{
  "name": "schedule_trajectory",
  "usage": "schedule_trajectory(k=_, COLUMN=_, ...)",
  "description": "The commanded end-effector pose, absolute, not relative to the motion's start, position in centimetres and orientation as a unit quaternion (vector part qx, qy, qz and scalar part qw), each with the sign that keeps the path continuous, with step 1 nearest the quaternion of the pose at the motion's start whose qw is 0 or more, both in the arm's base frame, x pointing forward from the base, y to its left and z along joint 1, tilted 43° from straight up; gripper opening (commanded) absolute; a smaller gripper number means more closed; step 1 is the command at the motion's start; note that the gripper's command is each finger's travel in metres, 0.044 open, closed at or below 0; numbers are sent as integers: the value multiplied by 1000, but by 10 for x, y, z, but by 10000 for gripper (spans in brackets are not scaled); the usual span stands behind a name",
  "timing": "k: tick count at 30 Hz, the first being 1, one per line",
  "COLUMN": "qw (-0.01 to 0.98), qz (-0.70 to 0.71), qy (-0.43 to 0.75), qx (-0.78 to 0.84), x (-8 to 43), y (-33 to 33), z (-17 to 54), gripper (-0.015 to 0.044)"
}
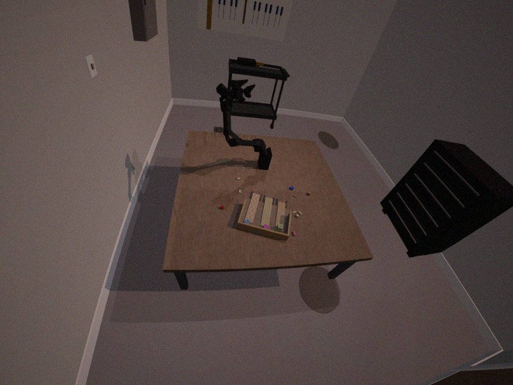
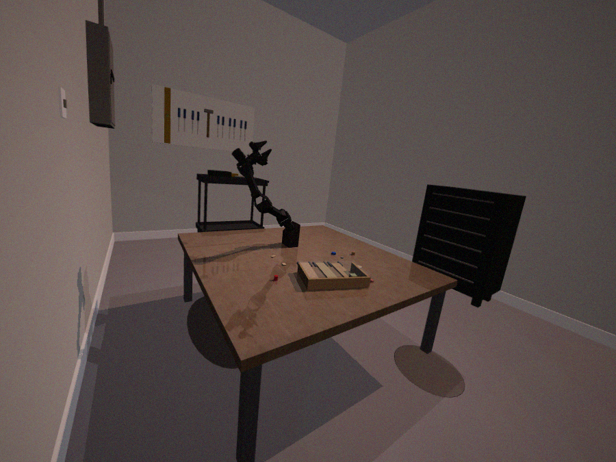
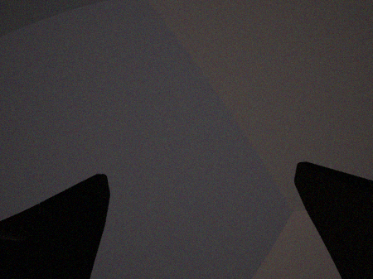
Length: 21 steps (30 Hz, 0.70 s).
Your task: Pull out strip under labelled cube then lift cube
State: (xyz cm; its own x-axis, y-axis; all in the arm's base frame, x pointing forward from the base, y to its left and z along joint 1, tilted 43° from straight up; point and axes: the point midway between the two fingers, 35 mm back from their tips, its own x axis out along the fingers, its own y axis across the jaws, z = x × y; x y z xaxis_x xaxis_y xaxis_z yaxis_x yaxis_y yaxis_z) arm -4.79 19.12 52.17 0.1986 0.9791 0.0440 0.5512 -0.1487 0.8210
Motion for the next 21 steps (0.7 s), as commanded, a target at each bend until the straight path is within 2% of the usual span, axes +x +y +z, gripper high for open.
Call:
schedule_trajectory(k=1, qw=448, qz=336, qy=479, qx=676, x=-46, y=217, z=501, gripper=400)
schedule_trajectory(k=8, qw=622, qz=338, qy=343, qx=618, x=-17, y=266, z=455, gripper=400)
schedule_trajectory(k=15, qw=779, qz=294, qy=225, qx=506, x=42, y=301, z=399, gripper=400)
schedule_trajectory(k=21, qw=867, qz=237, qy=165, qx=406, x=106, y=305, z=354, gripper=400)
